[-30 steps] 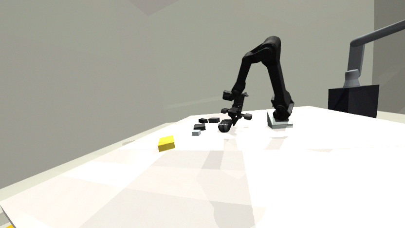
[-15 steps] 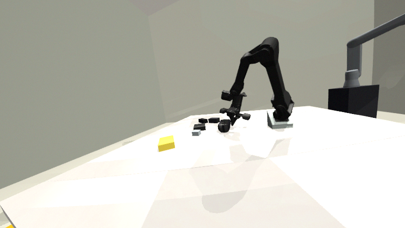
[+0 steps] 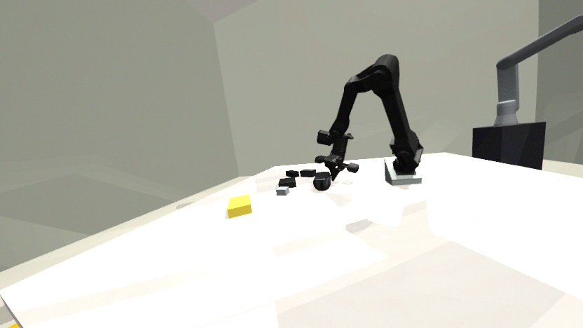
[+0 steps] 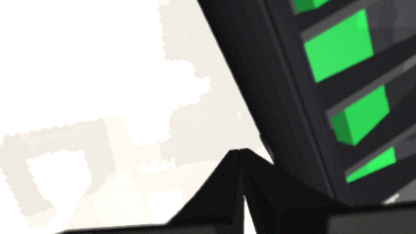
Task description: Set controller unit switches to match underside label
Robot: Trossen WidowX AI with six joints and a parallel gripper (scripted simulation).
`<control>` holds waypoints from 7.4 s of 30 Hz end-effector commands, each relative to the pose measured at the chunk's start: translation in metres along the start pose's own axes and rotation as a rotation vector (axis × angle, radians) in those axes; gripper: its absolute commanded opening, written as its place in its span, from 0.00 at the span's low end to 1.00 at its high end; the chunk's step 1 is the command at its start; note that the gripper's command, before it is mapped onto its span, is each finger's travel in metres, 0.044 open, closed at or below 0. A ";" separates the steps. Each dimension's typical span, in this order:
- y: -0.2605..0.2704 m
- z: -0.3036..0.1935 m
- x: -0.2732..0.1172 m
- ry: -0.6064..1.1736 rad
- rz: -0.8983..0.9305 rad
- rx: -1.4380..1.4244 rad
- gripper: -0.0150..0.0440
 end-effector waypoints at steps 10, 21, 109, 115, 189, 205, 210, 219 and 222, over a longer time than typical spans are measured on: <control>0.037 0.002 -0.065 -0.007 -0.008 -0.015 0.25; -0.036 0.032 -0.065 -0.021 0.170 -0.079 0.25; -0.100 -0.015 -0.030 -0.225 0.303 -0.329 1.00; -0.098 -0.015 -0.021 -0.226 0.304 -0.329 1.00; -0.094 0.006 -0.037 -0.162 0.296 -0.338 0.82; -0.093 0.017 -0.049 -0.129 0.291 -0.343 0.82; -0.093 0.020 -0.052 -0.118 0.289 -0.344 0.82; -0.093 0.027 -0.058 -0.099 0.286 -0.347 0.82; -0.092 0.029 -0.060 -0.093 0.285 -0.348 0.82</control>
Point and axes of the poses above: the point midway between the two fingers, 35 mm back from their tips, its own x axis out along the fingers, its own y axis across the jaws, z = x × y, the point moved 10 cm from there along -x, back along the fingers, and after that the axes turned 1 degree about -x, right-handed, at the moved point
